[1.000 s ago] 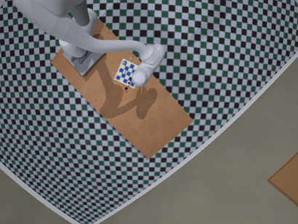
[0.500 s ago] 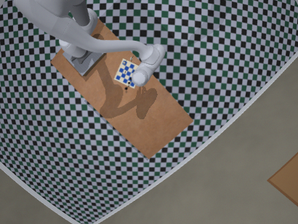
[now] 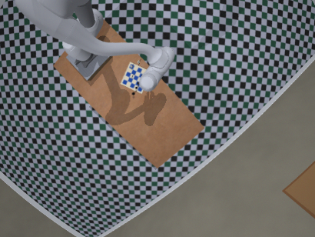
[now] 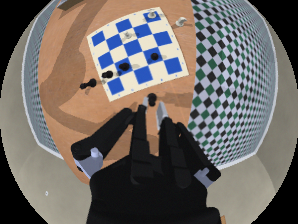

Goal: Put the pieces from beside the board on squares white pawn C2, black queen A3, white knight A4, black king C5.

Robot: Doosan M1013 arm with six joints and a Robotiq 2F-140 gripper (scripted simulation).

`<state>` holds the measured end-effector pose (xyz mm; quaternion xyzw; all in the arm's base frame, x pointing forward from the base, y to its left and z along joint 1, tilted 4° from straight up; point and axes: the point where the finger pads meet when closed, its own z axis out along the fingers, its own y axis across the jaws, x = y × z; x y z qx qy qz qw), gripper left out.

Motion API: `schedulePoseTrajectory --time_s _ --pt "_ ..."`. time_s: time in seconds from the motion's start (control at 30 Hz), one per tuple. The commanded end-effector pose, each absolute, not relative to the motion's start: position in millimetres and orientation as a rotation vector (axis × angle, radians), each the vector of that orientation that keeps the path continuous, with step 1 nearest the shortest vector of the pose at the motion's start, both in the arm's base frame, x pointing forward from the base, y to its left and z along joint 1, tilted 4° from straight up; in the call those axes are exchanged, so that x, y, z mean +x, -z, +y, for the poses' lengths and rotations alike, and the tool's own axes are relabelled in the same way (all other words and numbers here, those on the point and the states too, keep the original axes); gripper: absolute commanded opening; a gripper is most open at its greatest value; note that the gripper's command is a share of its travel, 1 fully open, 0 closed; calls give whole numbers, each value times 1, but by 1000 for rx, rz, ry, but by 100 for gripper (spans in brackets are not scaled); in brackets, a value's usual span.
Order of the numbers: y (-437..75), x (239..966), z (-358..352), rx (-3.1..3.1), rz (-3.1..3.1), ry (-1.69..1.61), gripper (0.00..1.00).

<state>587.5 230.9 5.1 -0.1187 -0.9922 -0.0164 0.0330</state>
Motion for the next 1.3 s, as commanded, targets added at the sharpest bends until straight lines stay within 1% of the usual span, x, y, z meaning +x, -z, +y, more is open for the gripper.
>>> schedulePoseTrajectory --time_s 0.0,0.6,1.27 --pt "-3 587 231 -365 -3053 51 25" --pt "30 585 232 -365 -3053 51 25" --pt "32 585 232 -365 -3053 51 25"
